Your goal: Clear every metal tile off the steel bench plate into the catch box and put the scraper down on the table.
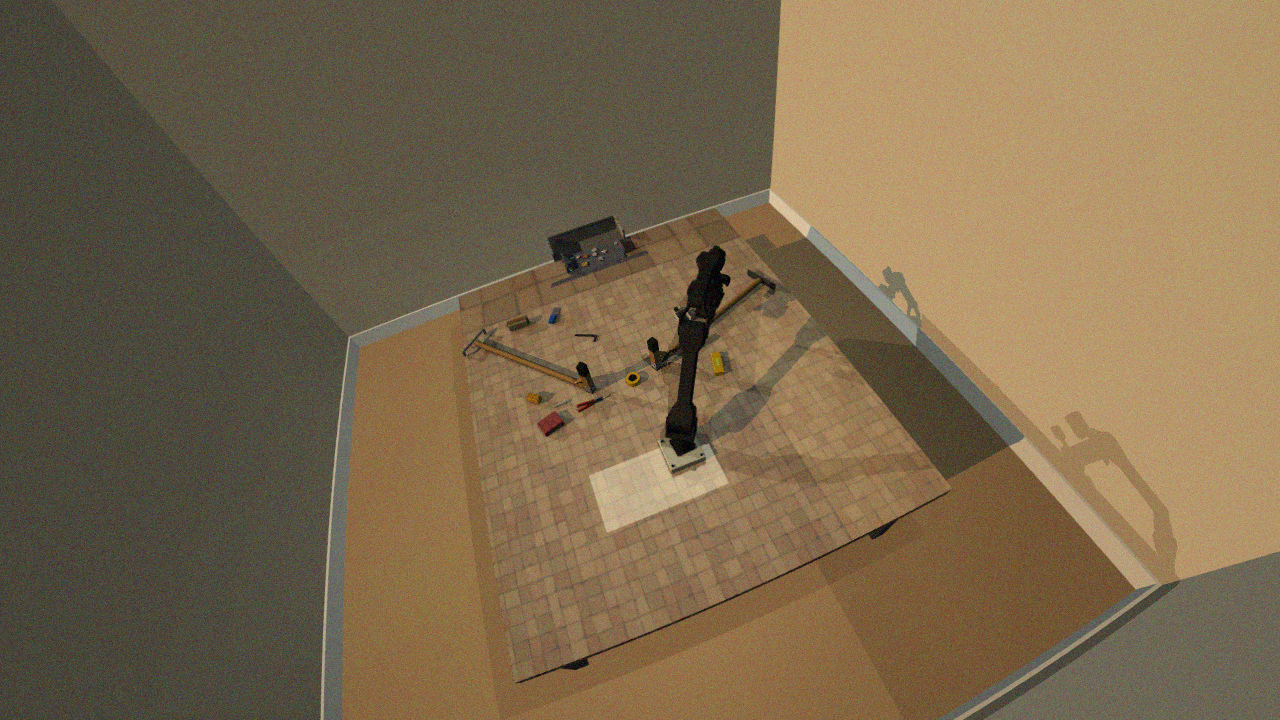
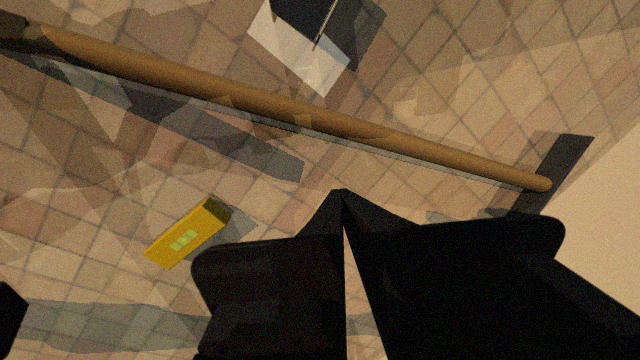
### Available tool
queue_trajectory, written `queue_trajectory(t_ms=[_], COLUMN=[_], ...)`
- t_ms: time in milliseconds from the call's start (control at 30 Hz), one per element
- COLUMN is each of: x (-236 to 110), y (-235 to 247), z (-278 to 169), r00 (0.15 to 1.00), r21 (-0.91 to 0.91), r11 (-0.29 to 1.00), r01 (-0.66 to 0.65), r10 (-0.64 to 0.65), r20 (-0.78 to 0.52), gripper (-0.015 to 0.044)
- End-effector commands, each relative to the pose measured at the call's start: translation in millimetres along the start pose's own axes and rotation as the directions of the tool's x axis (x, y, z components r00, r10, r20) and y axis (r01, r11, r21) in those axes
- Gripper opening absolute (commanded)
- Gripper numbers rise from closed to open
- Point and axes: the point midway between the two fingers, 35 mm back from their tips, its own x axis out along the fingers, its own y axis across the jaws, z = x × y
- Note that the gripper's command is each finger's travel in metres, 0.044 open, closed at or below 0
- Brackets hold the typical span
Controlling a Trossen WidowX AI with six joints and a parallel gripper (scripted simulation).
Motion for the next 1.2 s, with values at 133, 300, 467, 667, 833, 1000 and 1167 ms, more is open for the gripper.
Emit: queue_trajectory(t_ms=[133, 300, 467, 667, 833, 1000, 1167], x=[-11, -17, -22, -28, -33, -39, -44], y=[1, 2, 2, 3, 4, 5, 5], z=[-2, -4, -6, -7, -9, -11, -12], r00=[1.000, 1.000, 1.000, 0.999, 0.999, 0.999, 0.998], r21=[0.209, 0.331, 0.449, 0.580, 0.678, 0.766, 0.842], r11=[0.978, 0.943, 0.893, 0.814, 0.734, 0.642, 0.539], r01=[0.014, 0.019, 0.024, 0.027, 0.028, 0.028, 0.025], r10=[-0.015, -0.022, -0.029, -0.038, -0.045, -0.052, -0.059], r20=[0.004, 0.005, 0.006, 0.006, 0.007, 0.008, 0.008], gripper=[0.0000, 0.0000, 0.0000, 0.0000, 0.0000, 0.0000, 0.0000])
